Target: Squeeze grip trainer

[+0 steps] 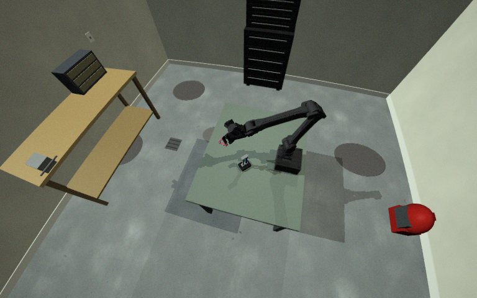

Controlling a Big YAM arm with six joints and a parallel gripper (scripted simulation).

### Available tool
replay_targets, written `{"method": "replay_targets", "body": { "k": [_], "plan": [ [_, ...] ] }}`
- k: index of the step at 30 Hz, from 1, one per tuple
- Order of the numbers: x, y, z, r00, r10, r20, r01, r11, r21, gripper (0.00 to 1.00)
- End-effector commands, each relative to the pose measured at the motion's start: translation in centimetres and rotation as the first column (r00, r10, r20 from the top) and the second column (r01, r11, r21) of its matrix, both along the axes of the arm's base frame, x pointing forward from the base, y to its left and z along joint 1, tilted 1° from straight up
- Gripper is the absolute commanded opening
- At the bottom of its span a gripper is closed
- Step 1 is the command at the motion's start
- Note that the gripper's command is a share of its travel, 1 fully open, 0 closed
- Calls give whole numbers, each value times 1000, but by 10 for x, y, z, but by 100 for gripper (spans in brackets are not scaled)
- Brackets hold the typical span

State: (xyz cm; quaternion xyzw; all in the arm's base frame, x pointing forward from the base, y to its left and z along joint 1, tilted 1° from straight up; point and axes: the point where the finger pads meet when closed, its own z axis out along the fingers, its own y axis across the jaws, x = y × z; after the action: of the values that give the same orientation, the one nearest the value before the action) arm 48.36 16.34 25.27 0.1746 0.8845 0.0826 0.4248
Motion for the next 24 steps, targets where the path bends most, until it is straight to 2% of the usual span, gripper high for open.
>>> {"method": "replay_targets", "body": {
  "k": [1,2,3,4,5,6,7,8,10,11,12,13,14,15,16,17,19,20,21,22,23,24],
  "plan": [
    [-3,26,1,997,-62,-41,66,992,107,100],
    [-30,33,-44,986,-98,-136,109,991,75,100],
    [-30,33,-43,986,-98,-135,108,991,76,100],
    [-47,43,-63,974,-133,-184,146,987,59,100],
    [-46,44,-60,975,-133,-180,146,987,63,100],
    [-31,54,-32,982,-127,-138,142,985,102,100],
    [-64,52,-80,960,-170,-222,182,983,36,100],
    [-58,56,-70,964,-167,-207,181,982,52,100],
    [-58,56,-70,964,-167,-207,181,982,52,100],
    [-81,59,-95,946,-206,-250,215,977,8,100],
    [-81,59,-95,946,-206,-250,215,977,8,100],
    [-98,64,-108,932,-242,-269,245,969,-23,100],
    [-94,68,-101,935,-239,-261,245,969,-10,100],
    [-115,68,-119,920,-276,-279,271,961,-56,100],
    [-103,79,-101,928,-268,-259,272,962,-18,100],
    [-130,71,-129,909,-307,-282,295,952,-88,100],
    [-121,80,-116,915,-301,-268,296,953,-59,100],
    [-144,73,-137,900,-336,-277,315,942,-119,100],
    [-144,73,-137,900,-336,-277,315,942,-119,100],
    [-158,74,-144,894,-361,-267,332,931,-149,100],
    [-150,83,-133,898,-355,-258,335,934,-122,100],
    [-169,76,-148,889,-382,-251,348,922,-172,100]
  ]
}}
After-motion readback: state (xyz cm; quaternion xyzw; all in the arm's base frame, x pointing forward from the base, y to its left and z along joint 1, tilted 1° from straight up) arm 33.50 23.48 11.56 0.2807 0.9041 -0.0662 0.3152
